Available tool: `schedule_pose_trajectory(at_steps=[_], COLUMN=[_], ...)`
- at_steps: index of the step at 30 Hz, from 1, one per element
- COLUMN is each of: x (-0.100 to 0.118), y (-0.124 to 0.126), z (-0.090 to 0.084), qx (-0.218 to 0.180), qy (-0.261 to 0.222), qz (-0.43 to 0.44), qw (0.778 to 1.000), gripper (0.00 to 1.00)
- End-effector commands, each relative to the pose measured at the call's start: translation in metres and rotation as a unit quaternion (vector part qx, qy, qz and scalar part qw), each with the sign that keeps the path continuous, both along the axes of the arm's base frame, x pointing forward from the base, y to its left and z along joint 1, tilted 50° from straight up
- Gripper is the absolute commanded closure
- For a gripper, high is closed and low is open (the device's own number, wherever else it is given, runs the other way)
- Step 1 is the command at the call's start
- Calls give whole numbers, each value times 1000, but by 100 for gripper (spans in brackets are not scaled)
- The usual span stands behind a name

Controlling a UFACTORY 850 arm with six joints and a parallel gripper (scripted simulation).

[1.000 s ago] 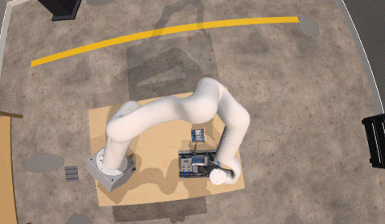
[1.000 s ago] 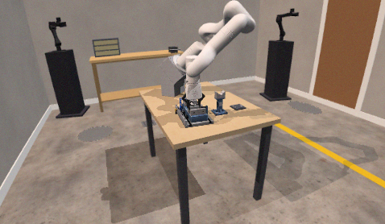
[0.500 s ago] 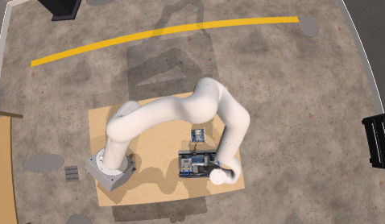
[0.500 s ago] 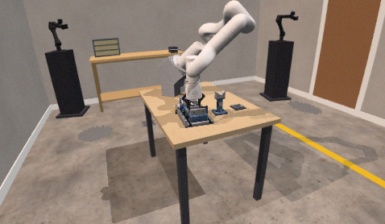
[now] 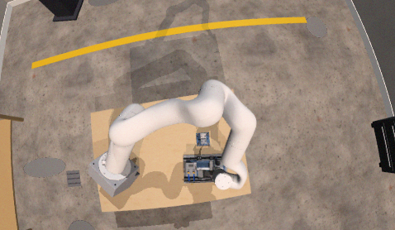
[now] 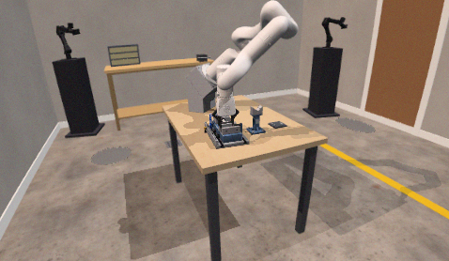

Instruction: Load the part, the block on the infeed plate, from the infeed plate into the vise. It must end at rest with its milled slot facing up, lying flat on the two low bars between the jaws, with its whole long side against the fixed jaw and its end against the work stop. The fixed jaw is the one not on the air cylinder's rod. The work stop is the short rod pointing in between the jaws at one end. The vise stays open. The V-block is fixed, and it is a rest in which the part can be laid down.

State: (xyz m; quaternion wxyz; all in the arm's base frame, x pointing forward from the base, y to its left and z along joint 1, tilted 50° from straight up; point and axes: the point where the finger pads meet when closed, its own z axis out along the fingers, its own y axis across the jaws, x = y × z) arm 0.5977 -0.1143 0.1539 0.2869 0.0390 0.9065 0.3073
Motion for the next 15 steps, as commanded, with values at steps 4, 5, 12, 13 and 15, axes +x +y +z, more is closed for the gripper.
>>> schedule_pose_trajectory(at_steps=[4, 5, 12, 13, 15], x=[1, 1, 1, 1, 1], y=[0, 0, 0, 0, 0], z=[0, 0, -1, -1, -1], qx=[0, 0, 0, 0, 0], qy=[0, 0, 0, 0, 0], qz=[0, 0, 0, 0, 0], qw=[1000, 1000, 1000, 1000, 1000], gripper=[100, 100, 100, 100, 100])
